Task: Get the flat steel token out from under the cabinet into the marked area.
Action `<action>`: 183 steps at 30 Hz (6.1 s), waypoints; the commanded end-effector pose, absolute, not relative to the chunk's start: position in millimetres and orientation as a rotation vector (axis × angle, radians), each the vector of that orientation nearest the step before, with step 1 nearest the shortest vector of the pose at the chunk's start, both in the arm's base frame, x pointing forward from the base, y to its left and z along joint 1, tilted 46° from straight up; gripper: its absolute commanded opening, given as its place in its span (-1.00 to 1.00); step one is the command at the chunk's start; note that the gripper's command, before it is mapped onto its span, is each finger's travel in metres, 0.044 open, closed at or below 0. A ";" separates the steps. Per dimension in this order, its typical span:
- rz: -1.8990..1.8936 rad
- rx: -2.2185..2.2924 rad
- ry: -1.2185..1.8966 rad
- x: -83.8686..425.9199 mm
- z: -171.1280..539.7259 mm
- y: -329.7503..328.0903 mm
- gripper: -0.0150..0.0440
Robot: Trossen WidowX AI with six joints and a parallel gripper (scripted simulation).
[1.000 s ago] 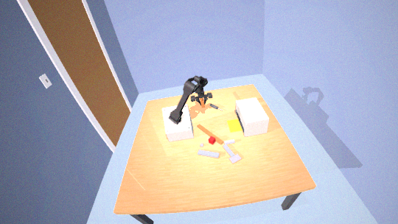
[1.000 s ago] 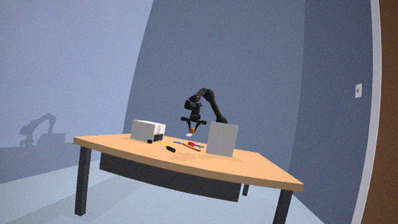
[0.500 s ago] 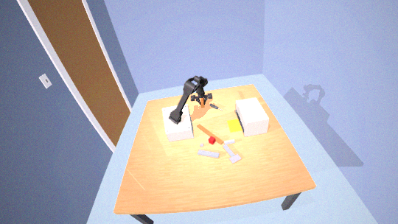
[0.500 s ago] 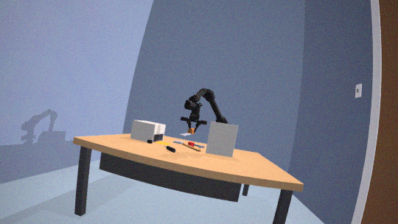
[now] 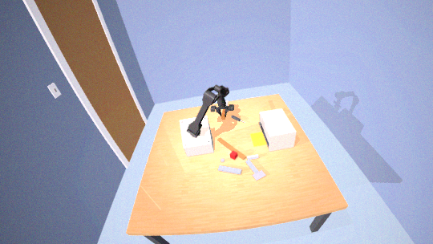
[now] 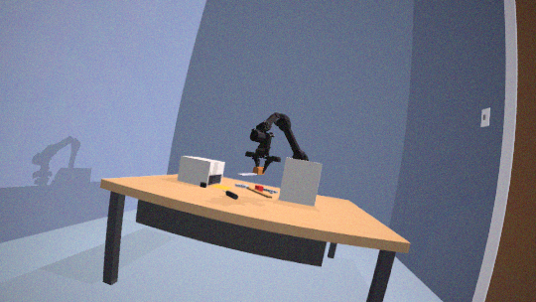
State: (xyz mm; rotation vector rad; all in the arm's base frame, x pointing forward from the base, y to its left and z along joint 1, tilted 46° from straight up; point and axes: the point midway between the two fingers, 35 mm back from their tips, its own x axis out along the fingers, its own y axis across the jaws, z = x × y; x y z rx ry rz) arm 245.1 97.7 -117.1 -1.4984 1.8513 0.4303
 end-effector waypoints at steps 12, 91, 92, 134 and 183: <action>0.314 -1.402 1.839 245.4 -116.5 99.3 -0.49; -0.254 -0.957 1.725 243.6 -115.1 98.0 -0.49; -0.260 -0.951 1.723 243.6 -115.1 98.0 -0.49; -0.527 -0.709 1.617 242.1 -114.3 97.4 -0.49; -0.811 -0.420 1.459 240.5 -113.5 96.7 -0.49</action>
